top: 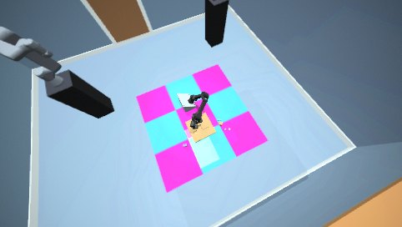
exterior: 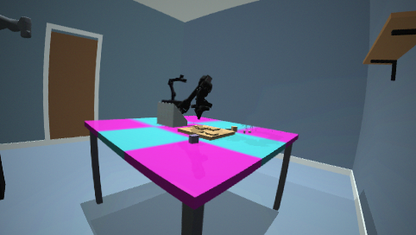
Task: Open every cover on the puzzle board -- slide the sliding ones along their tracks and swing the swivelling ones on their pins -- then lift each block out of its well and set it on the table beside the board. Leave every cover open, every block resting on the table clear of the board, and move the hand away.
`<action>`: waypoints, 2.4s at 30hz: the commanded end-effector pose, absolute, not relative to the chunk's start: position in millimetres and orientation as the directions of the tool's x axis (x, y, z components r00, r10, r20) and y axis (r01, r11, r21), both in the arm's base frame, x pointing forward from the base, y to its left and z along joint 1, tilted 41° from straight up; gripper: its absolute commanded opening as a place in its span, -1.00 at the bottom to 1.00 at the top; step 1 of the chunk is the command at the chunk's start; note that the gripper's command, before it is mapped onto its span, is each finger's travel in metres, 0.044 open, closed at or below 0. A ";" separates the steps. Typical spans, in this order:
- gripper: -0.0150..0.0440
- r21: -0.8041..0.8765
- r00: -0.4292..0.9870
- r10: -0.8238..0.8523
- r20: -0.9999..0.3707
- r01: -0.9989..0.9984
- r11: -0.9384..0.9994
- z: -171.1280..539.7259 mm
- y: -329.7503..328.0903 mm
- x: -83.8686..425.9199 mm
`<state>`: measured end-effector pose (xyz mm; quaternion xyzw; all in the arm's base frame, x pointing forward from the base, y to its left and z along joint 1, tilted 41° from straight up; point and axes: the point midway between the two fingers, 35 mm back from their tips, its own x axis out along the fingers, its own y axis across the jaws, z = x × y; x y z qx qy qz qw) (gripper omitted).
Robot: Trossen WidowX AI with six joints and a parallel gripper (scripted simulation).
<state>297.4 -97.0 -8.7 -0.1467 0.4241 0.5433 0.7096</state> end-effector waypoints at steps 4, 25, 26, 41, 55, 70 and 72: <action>-0.49 0.099 0.044 0.646 -0.762 -0.978 0.183 -5.2 -82.5 261.8; -0.49 -0.008 0.042 0.647 -0.762 -0.998 0.056 -3.8 -71.0 237.8; -0.49 -0.008 0.042 0.647 -0.762 -0.998 0.056 -3.8 -71.0 237.8; -0.49 -0.008 0.042 0.646 -0.762 -0.998 0.056 -10.5 -66.0 238.8; -0.49 -0.008 0.043 0.646 -0.762 -0.998 0.056 -21.5 -57.4 240.1; -0.49 -0.008 0.043 0.647 -0.761 -0.998 0.056 -33.0 -47.6 240.6; -0.49 -0.008 0.043 0.647 -0.761 -0.998 0.056 -34.5 -46.3 240.6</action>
